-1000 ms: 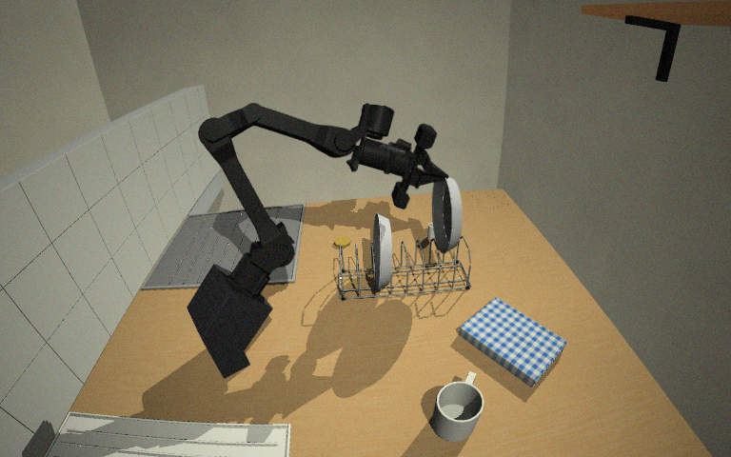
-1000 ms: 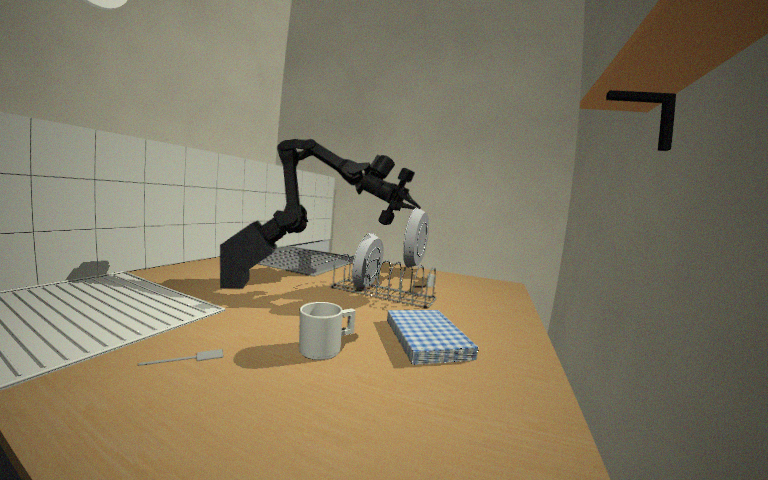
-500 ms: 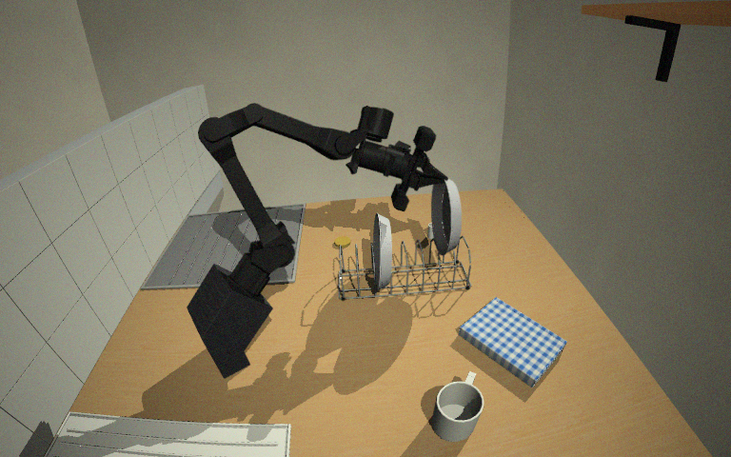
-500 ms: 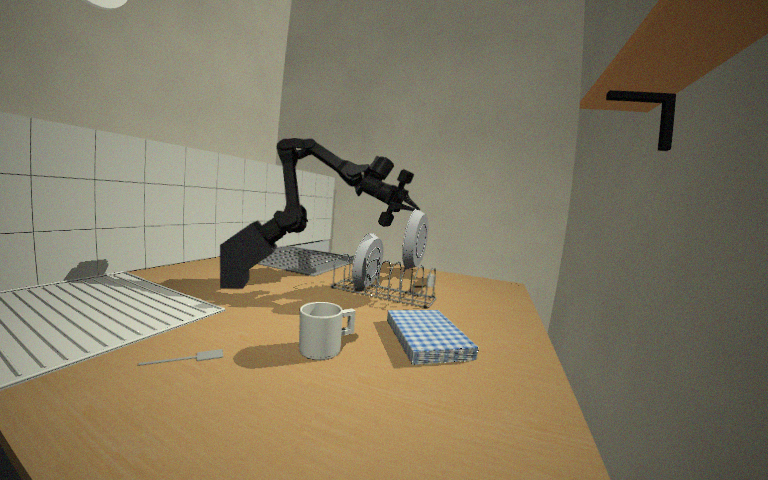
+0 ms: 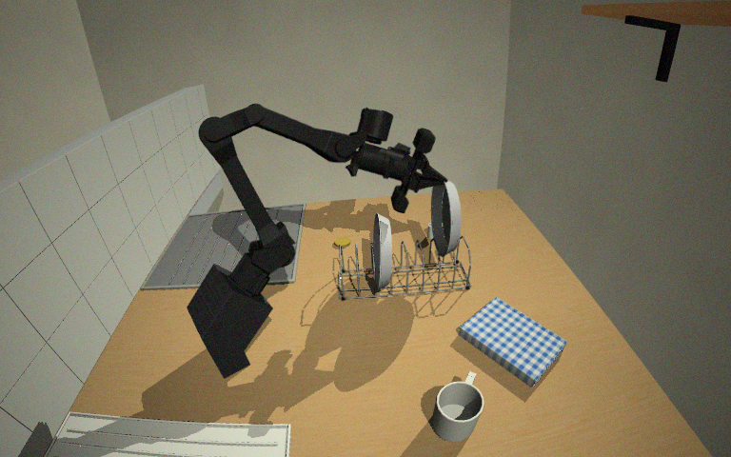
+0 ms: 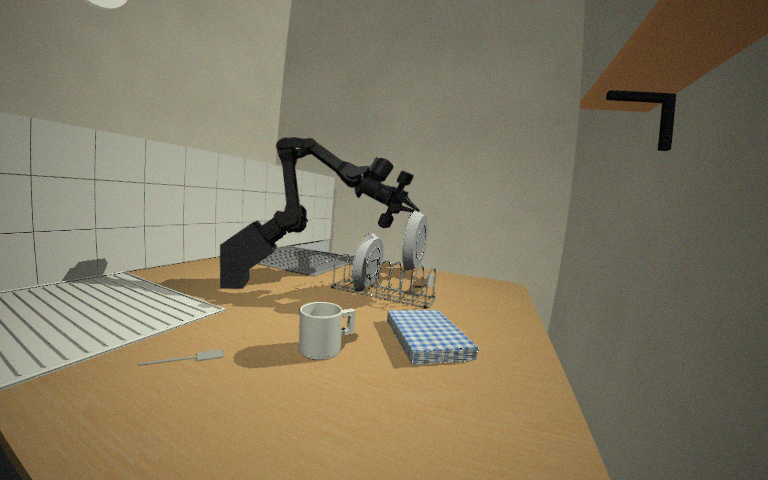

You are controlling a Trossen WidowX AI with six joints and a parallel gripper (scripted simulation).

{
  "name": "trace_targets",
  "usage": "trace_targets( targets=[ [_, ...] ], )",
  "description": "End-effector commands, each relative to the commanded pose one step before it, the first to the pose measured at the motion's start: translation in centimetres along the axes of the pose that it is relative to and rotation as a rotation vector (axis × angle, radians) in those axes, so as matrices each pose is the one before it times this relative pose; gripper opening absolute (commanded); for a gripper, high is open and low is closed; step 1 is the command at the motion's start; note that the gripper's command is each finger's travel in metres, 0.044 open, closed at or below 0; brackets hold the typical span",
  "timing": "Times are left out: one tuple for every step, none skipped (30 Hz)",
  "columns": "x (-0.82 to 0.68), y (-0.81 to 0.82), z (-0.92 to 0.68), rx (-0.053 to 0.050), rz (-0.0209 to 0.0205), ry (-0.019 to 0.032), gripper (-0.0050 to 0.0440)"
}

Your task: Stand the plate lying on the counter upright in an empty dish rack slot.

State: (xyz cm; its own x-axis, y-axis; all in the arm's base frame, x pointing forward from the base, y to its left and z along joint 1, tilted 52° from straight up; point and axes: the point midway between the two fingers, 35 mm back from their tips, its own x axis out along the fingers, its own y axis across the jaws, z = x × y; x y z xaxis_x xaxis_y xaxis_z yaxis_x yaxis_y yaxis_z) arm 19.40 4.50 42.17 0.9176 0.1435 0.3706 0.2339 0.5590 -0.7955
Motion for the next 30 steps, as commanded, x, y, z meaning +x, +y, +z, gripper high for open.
trace_targets(
  targets=[
    [0.053,0.052,-0.053,-0.0027,-0.00654,0.00373,0.0],
    [0.012,0.041,-0.001,0.0,-0.00002,0.0,0.0],
    [0.012,0.041,-0.001,0.0,-0.00002,0.0,0.0],
    [0.012,0.041,-0.001,0.0,-0.00002,0.0,0.0],
    [0.013,0.041,-0.001,0.0,-0.00001,0.0,0.0],
    [0.013,0.041,-0.001,0.0,-0.00001,0.0,0.0],
    [0.013,0.041,-0.001,0.0,-0.00001,0.0,0.0],
    [0.013,0.041,-0.001,0.0,-0.00001,0.0,0.0],
    [0.013,0.041,0.0,0.0,-0.00001,0.0,0.0],
    [0.013,0.041,0.0,0.0,-0.00001,0.0,0.0],
    [0.013,0.041,0.0,0.0,-0.00001,0.0,0.0],
    [0.013,0.041,0.0,0.0,-0.00001,0.0,0.0],
    [0.013,0.041,0.0,0.0,-0.00001,0.0,0.0],
    [0.0,0.0,0.0,0.0,0.0,0.0,0.0],
    [0.0,0.0,0.0,0.0,0.0,0.0,0.0],
    [0.014,0.041,-0.001,0.0,-0.00001,0.0,0.0],
    [0.014,0.041,0.0,0.0,-0.00001,0.0,0.0],
    [0.013,0.041,0.0,0.0,0.0,0.0,0.0],
    [0.014,0.041,0.0,0.0,0.0,0.0,0.0],
    [0.014,0.041,0.0,0.0,0.0,0.0,0.0],
    [0.014,0.041,0.0,0.0,0.0,0.0,0.0],
    [0.014,0.041,0.0,0.0,0.0,0.0,0.0],
    [0.014,0.041,0.0,0.0,0.0,0.0,0.0],
    [0.014,0.041,0.0,0.0,0.0,0.0,0.0],
    [0.014,0.041,0.0,0.0,0.0,0.0,0.0],
    [0.014,0.041,0.0,0.0,0.0,0.0,0.0],
    [0.014,0.041,0.0,0.0,0.0,0.0,0.0],
    [0.014,0.041,0.0,0.0,0.0,0.0,0.0],
    [0.014,0.041,0.0,0.0,0.0,0.0,0.0],
    [0.014,0.041,0.0,0.0,0.0,0.0,0.0]
  ],
)
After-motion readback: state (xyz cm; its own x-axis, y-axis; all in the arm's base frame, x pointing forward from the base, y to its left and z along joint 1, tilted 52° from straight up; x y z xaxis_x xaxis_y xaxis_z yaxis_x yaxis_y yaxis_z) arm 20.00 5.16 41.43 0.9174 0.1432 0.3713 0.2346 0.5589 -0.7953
